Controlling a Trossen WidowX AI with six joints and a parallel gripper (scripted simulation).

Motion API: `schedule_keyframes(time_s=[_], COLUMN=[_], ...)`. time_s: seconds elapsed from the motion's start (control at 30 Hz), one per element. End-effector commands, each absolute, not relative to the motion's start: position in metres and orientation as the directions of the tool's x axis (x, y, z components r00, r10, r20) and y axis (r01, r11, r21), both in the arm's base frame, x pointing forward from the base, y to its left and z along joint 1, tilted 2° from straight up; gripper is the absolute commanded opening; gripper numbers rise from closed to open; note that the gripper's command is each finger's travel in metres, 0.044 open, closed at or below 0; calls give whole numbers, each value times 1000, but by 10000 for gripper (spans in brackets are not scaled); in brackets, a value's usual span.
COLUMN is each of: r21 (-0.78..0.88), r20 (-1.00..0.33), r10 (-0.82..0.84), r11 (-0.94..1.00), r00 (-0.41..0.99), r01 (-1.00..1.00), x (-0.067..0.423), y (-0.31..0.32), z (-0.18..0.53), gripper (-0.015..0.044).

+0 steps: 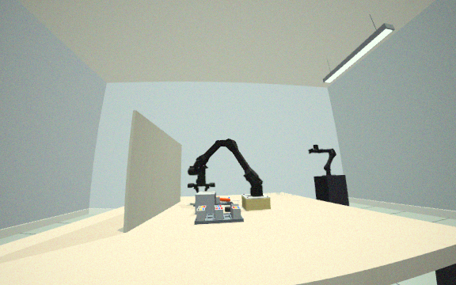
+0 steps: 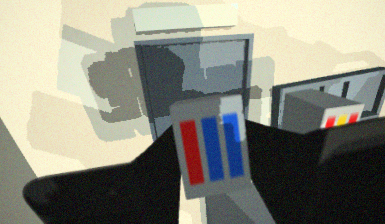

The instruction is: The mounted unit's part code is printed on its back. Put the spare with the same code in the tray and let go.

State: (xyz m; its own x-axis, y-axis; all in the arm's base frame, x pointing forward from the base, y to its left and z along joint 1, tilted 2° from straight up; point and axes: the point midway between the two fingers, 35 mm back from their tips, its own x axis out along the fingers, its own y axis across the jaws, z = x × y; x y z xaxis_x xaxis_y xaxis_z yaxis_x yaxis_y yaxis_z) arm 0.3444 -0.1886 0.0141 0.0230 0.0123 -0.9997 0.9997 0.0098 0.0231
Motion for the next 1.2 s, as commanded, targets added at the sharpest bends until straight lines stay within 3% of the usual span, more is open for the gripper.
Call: schedule_keyframes(time_s=[0.0,0.7,1.17], r21=[26,25,23], r20=[-1000,-1000,-1000], r10=[14,14,13], r11=[3,3,10], r00=[26,25,23], r01=[1000,1000,1000], x=[344,341,341], y=[-188,-186,-186], z=[10,-8,-5], gripper=[0,0,367])
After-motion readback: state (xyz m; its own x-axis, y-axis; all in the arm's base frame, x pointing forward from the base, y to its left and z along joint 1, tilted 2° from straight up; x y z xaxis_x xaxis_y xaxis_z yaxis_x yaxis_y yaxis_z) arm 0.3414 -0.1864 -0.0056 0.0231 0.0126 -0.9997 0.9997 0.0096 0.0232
